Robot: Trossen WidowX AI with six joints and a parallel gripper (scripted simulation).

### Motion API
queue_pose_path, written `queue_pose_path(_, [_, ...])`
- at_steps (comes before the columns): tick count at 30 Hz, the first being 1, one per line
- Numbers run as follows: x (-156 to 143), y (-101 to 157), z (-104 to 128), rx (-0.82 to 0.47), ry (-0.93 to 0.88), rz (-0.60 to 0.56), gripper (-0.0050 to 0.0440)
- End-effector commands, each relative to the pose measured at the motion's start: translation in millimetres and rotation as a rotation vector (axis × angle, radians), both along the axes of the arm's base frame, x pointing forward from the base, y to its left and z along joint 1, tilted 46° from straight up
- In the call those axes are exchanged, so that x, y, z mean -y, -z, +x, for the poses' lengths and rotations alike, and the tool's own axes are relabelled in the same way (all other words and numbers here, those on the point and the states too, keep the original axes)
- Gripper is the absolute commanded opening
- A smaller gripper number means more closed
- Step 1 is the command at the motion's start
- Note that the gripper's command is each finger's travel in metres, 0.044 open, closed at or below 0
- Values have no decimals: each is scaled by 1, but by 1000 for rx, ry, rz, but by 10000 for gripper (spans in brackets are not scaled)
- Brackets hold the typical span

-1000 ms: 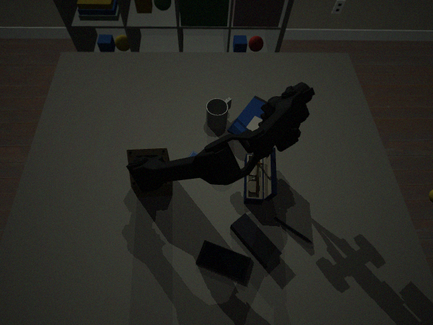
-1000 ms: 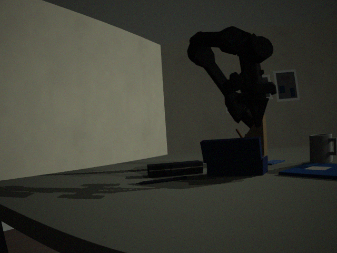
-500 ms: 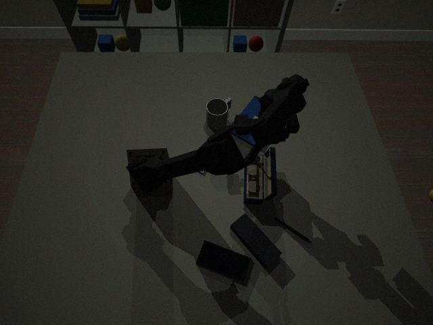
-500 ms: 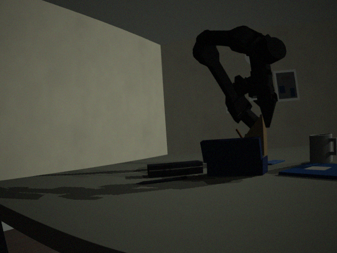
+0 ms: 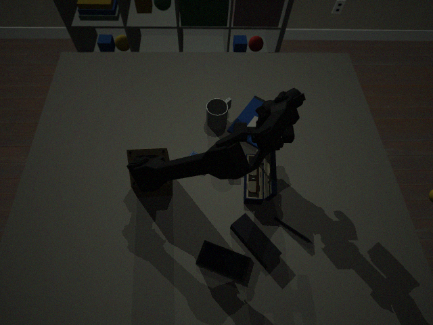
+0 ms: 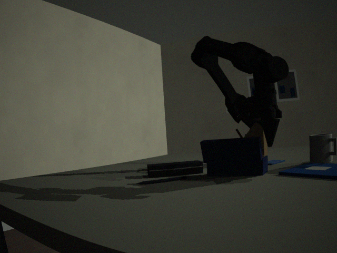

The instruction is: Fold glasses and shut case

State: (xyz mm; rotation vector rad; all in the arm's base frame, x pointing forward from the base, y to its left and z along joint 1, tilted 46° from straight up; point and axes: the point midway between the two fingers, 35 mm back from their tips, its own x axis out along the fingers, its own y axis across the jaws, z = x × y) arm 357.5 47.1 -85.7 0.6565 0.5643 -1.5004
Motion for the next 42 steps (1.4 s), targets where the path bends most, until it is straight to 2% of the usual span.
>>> queue_pose_path(1, [0,4,-1,-4,-11,-5,0])
queue_pose_path(42, [18,-14,-5,-4,-11,-5,0])
